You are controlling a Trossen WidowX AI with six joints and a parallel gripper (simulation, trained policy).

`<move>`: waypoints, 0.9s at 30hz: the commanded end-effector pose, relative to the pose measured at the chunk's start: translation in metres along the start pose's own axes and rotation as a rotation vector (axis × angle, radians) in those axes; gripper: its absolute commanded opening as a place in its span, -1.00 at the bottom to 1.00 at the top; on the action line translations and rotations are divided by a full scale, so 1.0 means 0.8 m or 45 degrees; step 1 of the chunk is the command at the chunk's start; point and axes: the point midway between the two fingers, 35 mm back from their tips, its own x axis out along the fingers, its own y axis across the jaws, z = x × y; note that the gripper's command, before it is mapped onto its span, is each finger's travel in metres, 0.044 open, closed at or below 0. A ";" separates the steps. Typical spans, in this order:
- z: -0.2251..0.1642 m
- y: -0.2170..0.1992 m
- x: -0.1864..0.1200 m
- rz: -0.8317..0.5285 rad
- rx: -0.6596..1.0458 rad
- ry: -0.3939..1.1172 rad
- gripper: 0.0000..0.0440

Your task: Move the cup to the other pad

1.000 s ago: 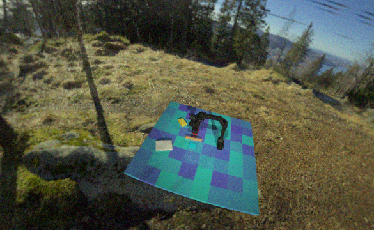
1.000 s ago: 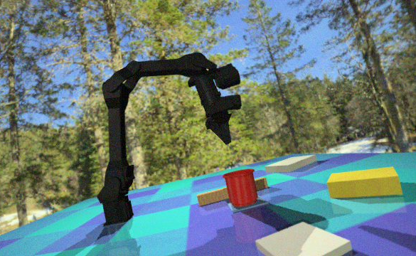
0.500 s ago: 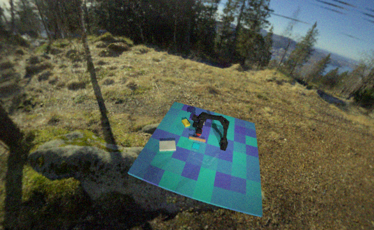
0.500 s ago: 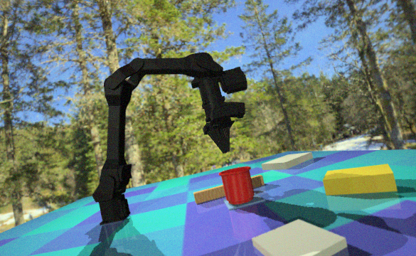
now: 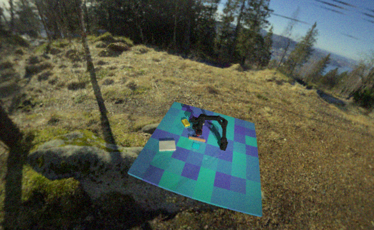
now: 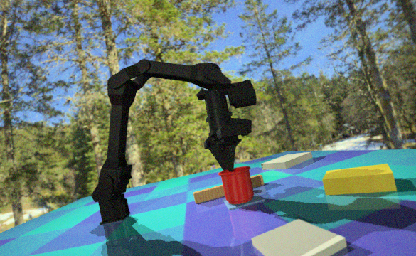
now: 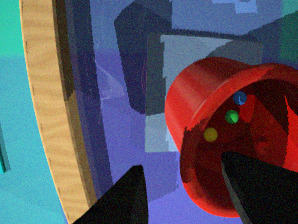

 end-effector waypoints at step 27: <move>-0.005 -0.002 0.037 0.049 -0.429 0.017 -1.00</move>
